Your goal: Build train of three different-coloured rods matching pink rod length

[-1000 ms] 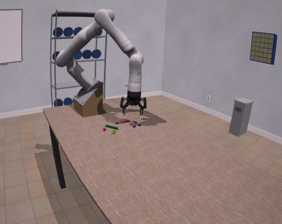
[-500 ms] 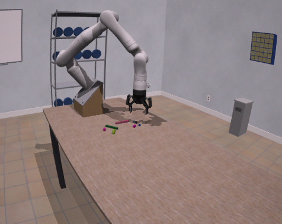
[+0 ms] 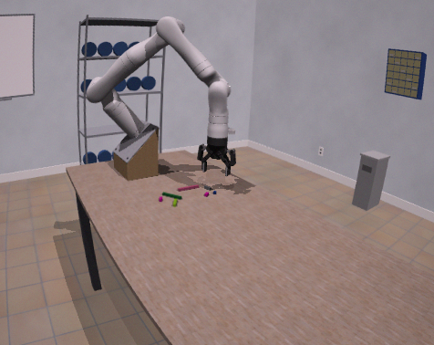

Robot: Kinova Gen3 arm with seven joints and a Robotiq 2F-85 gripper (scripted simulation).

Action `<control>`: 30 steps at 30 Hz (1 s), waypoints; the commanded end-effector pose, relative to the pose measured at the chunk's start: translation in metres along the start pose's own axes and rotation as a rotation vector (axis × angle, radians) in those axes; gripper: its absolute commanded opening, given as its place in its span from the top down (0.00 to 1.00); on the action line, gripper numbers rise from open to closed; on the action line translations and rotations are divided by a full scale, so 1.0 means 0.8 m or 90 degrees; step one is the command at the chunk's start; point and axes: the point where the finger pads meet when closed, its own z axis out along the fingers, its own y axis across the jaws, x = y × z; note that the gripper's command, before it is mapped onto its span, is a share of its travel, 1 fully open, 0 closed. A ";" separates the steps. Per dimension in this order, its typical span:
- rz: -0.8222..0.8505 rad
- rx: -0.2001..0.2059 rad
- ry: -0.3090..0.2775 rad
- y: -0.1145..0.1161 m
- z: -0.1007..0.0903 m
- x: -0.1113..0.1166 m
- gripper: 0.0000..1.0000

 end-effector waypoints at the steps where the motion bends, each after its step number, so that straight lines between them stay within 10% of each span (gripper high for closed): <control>1: 0.012 0.002 -0.001 0.000 -0.002 0.001 0.00; 2: 0.012 0.002 -0.001 0.000 -0.002 0.001 0.76; 30: 0.012 0.002 -0.001 0.000 -0.002 0.001 0.76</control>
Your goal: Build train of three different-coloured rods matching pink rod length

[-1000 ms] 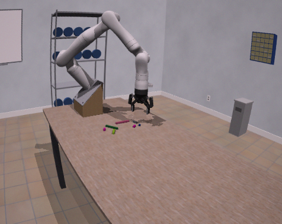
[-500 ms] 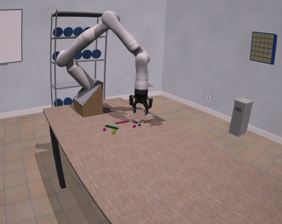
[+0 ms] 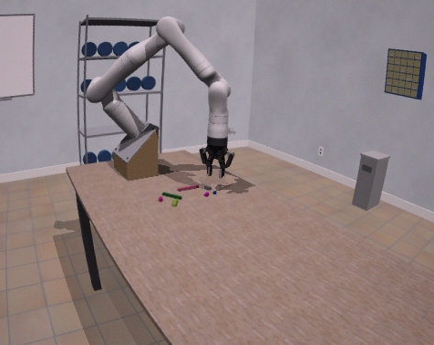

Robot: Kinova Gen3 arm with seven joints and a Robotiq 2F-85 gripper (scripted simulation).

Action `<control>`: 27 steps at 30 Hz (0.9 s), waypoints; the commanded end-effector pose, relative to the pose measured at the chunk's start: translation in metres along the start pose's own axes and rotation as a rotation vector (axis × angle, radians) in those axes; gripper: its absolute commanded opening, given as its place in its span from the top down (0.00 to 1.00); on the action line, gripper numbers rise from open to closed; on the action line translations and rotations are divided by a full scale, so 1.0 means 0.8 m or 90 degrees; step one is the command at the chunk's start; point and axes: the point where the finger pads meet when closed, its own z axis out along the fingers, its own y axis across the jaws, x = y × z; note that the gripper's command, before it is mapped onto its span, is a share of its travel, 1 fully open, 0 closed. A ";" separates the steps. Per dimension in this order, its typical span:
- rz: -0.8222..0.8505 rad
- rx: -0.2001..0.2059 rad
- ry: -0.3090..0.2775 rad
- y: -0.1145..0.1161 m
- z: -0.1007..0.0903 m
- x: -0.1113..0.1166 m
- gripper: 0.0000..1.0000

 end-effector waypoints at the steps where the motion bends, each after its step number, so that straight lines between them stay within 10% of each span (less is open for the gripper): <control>1: 0.009 0.002 -0.001 0.000 -0.002 0.001 0.76; 27: 0.012 -0.004 -0.001 0.005 0.008 0.001 0.76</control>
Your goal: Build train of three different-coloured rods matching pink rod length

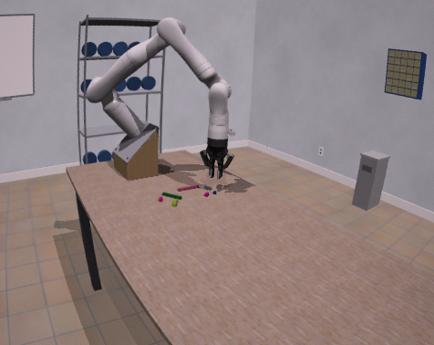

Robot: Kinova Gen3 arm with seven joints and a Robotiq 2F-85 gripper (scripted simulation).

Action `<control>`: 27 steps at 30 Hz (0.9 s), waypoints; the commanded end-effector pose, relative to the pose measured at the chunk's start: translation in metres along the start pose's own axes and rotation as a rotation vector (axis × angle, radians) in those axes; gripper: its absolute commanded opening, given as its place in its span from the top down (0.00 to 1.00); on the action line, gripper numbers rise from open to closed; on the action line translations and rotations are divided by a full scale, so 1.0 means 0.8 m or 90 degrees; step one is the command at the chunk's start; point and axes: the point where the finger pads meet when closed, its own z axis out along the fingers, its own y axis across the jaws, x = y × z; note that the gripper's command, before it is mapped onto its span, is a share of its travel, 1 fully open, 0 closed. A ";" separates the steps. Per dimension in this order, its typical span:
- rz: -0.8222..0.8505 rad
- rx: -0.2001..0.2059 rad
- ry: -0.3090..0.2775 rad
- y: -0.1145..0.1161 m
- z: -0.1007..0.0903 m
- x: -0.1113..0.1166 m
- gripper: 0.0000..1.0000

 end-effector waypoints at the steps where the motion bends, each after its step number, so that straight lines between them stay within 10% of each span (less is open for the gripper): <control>1: 0.012 -0.005 0.002 0.005 0.003 -0.001 0.76; 27: 0.012 -0.006 0.002 0.005 0.047 0.000 0.76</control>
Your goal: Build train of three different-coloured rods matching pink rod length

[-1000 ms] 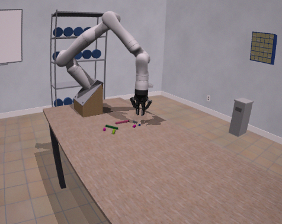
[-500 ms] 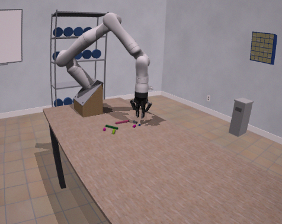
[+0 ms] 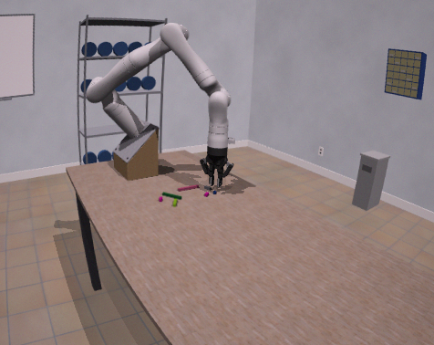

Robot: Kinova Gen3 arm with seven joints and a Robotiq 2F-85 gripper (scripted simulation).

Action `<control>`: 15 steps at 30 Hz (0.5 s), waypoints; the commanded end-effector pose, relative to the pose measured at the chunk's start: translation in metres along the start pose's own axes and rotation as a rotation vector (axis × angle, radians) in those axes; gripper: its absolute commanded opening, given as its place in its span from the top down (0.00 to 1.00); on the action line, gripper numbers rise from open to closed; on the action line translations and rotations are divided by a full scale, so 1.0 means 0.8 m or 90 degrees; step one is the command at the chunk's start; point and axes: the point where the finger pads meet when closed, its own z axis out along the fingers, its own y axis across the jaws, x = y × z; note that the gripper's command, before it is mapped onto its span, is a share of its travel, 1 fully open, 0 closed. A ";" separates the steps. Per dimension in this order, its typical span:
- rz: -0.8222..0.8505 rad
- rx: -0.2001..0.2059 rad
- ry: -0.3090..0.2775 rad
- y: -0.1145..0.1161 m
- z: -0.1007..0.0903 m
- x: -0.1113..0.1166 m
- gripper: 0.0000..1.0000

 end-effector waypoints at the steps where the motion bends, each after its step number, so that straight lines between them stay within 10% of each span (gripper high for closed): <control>1: 0.013 -0.004 0.002 0.004 0.007 -0.001 0.76; 15: 0.013 -0.004 0.002 0.004 0.016 -0.001 0.76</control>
